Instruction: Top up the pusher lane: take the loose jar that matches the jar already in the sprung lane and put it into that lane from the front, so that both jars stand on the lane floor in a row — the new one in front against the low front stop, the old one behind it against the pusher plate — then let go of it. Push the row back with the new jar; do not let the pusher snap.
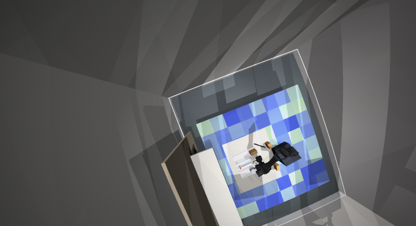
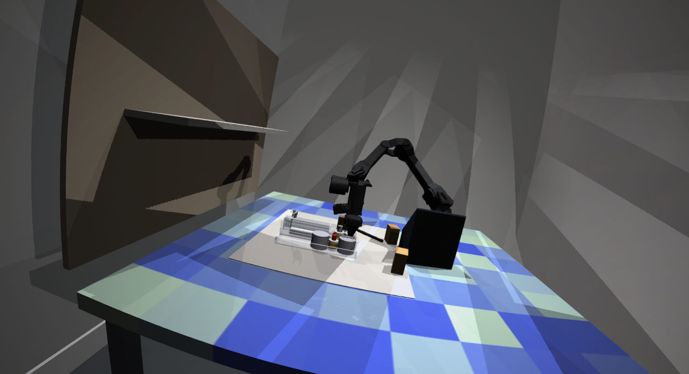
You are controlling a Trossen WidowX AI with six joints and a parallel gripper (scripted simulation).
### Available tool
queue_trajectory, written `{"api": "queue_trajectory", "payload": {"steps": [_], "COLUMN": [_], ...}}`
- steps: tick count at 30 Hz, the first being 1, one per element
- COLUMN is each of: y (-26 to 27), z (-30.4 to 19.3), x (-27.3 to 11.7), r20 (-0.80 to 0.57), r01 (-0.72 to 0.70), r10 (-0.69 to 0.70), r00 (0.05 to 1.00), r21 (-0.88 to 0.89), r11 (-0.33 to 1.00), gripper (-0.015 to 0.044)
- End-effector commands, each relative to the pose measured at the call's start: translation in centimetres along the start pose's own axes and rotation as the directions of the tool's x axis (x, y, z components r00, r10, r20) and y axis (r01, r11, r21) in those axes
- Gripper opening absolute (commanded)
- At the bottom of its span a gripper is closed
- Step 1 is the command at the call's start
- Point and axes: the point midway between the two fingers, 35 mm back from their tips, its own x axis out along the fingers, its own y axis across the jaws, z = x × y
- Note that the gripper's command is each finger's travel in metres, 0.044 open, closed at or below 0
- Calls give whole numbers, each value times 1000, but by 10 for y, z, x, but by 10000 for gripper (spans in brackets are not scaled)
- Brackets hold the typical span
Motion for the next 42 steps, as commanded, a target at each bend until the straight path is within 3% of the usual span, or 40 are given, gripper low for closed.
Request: {"api": "queue_trajectory", "payload": {"steps": [1,42], "y": [-1,-1], "z": [2,-5], "x": [0,1], "r20": [11,10], "r01": [6,6], "r10": [-6,-6], "r00": [1000,1000], "r21": [4,4], "r11": [1000,1000], "gripper": [0,0]}}
